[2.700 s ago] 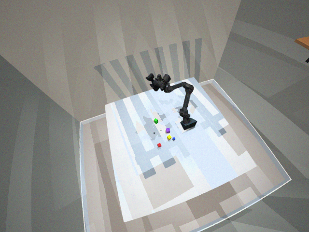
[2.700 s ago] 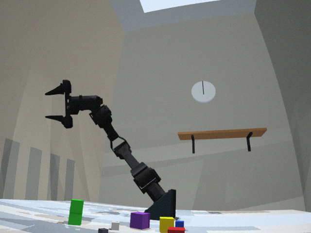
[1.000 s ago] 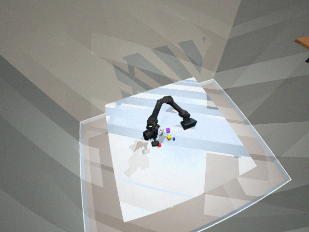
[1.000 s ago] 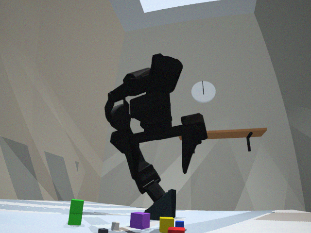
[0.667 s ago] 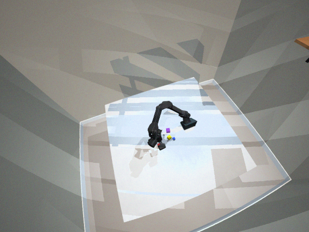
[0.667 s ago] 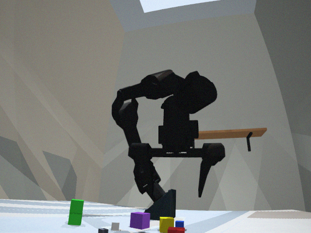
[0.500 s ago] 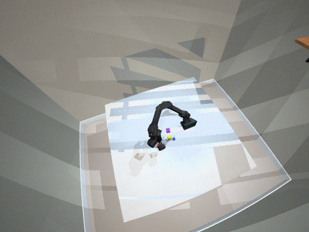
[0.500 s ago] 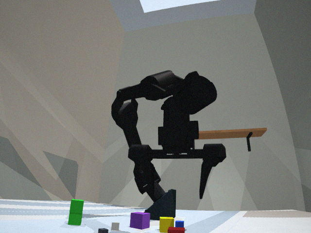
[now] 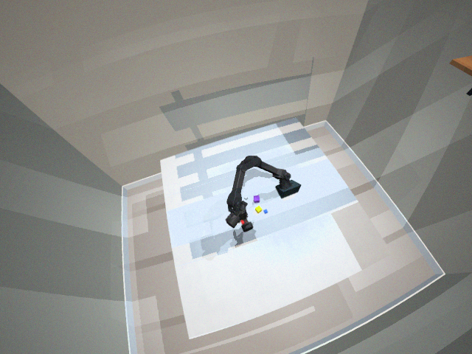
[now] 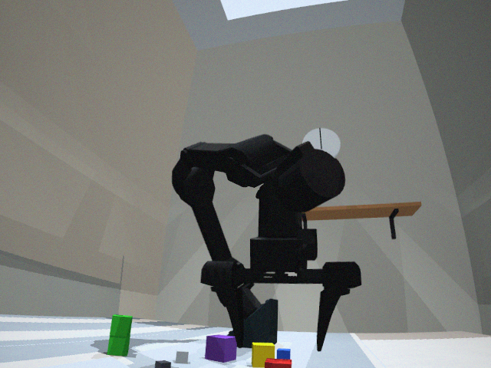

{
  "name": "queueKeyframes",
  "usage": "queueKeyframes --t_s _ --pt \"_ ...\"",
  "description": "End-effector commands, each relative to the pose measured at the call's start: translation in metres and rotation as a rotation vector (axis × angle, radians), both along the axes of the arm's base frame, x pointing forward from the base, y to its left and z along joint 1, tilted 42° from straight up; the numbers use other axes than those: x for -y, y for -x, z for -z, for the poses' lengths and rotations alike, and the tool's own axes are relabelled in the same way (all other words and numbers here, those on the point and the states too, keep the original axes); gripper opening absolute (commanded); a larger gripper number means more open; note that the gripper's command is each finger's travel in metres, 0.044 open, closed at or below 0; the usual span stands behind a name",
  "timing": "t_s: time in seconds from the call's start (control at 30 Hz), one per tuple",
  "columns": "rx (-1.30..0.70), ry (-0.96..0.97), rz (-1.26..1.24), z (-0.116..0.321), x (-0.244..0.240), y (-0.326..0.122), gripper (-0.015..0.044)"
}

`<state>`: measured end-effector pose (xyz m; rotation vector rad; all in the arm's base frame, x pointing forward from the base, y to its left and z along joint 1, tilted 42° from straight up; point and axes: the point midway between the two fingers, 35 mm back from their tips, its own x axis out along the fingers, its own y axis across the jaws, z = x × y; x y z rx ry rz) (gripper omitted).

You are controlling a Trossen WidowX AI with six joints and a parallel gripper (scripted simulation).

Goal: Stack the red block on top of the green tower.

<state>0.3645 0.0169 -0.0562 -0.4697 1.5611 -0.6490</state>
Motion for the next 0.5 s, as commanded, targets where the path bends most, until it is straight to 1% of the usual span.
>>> queueKeyframes --t_s 0.0,0.47 --pt "-0.008 0.005 -0.003 0.005 0.005 0.002 0.044" --pt "-0.008 0.007 -0.003 0.023 0.02 0.004 0.044"
